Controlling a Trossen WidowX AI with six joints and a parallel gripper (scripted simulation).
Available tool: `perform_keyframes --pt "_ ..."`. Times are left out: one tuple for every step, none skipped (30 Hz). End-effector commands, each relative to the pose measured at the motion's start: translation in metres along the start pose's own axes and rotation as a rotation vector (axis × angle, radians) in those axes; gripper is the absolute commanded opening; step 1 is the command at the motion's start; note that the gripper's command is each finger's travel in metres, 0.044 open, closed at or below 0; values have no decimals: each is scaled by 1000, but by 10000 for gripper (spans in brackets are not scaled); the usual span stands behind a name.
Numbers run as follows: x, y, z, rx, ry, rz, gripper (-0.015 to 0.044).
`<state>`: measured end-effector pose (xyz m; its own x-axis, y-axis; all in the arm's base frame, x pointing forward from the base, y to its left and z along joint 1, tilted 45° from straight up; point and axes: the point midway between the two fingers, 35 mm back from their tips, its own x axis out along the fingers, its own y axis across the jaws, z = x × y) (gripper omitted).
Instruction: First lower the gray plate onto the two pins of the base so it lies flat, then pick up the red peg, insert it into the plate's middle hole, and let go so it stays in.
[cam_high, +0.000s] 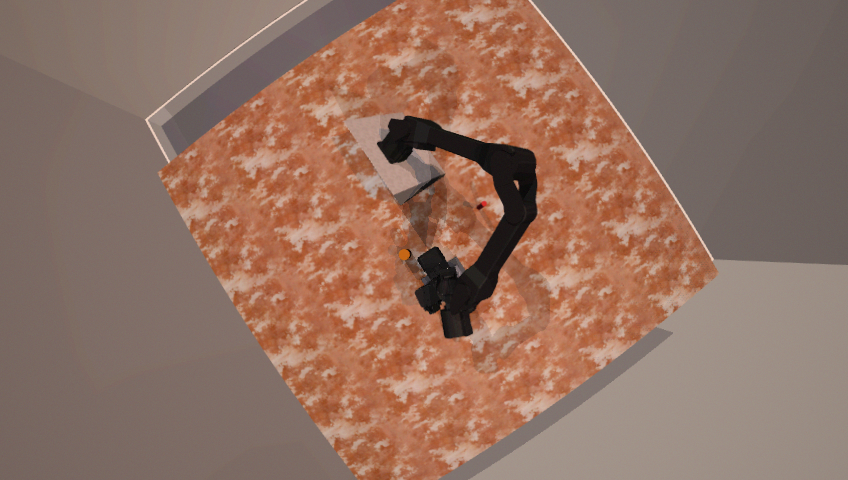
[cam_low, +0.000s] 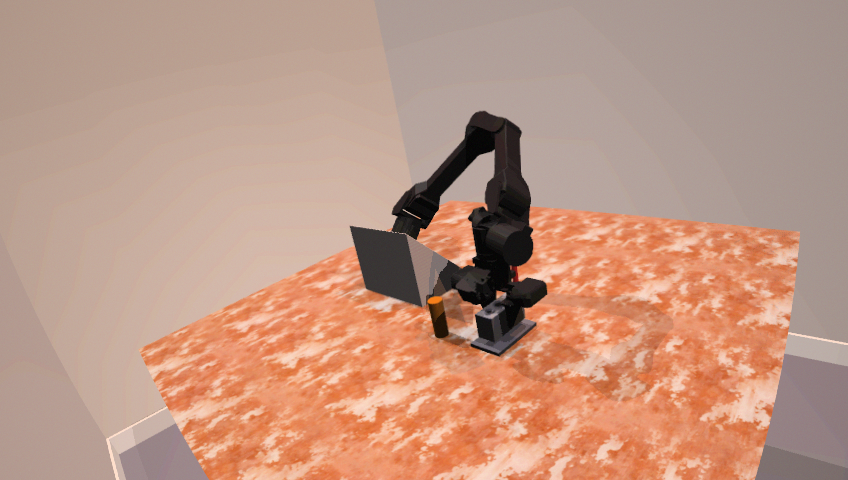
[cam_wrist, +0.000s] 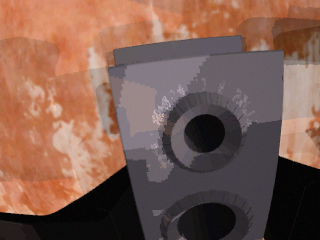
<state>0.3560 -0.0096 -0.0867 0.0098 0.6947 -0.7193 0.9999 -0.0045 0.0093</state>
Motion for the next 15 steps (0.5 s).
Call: perform_keyframes --pt "5 0 -1 4 5 2 0" --pt "6 0 -1 4 5 2 0" --pt "7 0 -1 4 5 2 0" --pt "8 0 -1 4 5 2 0" --pt "8 0 -1 4 5 2 0" --pt "8 0 -1 4 5 2 0" --pt "8 0 -1 4 5 2 0" --pt "8 0 -1 4 5 2 0" --pt "8 0 -1 4 5 2 0" --pt "8 0 -1 4 5 2 0" --pt "8 0 -1 4 5 2 0" --pt "8 0 -1 4 5 2 0" --pt "8 0 -1 4 5 2 0" --pt "8 0 -1 4 5 2 0" --pt "8 0 -1 4 5 2 0"
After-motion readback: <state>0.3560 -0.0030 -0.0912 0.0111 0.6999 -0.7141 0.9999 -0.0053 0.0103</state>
